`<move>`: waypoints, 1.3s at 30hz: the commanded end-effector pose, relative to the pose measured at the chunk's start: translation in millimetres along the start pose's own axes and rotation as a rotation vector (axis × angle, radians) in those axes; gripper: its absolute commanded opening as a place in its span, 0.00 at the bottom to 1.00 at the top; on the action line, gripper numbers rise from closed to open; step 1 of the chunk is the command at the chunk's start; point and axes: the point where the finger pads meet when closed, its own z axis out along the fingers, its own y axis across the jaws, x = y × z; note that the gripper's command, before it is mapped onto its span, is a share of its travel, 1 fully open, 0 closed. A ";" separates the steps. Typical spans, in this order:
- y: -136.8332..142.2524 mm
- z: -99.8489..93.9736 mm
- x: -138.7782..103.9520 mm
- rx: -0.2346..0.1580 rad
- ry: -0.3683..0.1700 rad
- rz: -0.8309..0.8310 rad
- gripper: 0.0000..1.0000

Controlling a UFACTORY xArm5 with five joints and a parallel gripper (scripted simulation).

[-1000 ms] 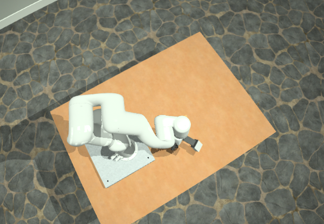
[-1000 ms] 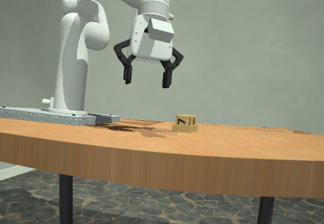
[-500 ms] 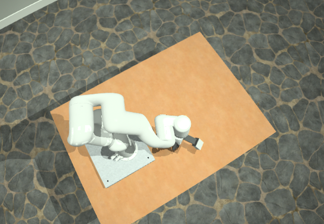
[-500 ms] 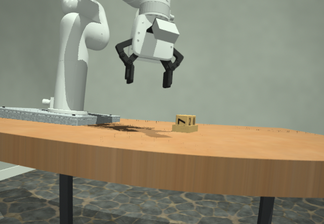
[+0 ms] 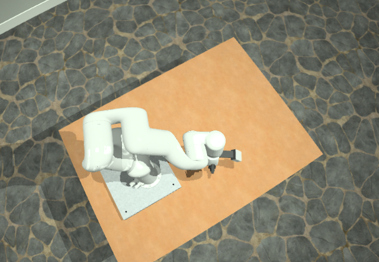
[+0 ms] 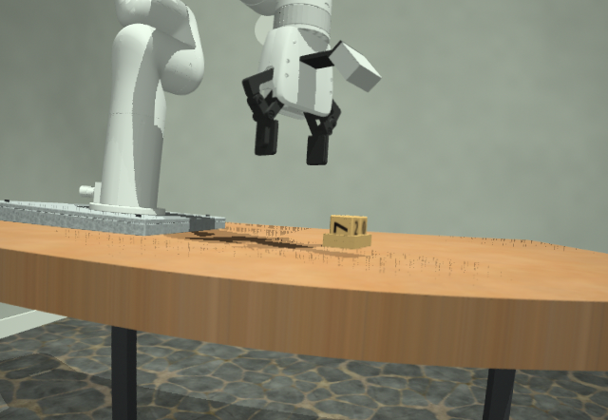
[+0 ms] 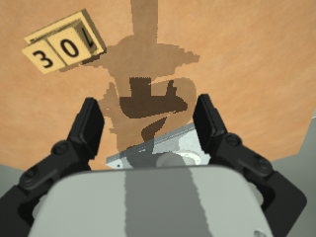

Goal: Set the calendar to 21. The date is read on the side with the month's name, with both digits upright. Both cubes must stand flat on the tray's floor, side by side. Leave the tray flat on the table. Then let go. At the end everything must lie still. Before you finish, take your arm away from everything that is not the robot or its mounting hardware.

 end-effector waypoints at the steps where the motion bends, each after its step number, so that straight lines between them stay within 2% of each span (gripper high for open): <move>1: -4.6 -1.4 3.3 0.001 0.002 -0.118 1.00; 2: -4.6 -1.4 3.3 0.001 0.002 -0.118 1.00; 4: -9.9 -1.9 5.6 0.001 0.002 -0.252 1.00; 17: -25.5 -3.1 11.9 0.001 0.002 -0.631 1.00; 20: -26.2 -3.2 12.2 0.001 0.002 -0.649 1.00; 21: -30.1 -3.4 13.6 0.001 0.003 -0.742 1.00; 33: -45.3 -4.1 18.5 0.002 0.004 -1.094 1.00; 36: -45.8 -4.1 18.6 0.002 0.004 -1.106 1.00; 37: -49.6 -4.2 19.7 0.002 0.004 -1.191 1.00; 39: -52.4 -4.3 20.5 0.002 0.004 -1.255 1.00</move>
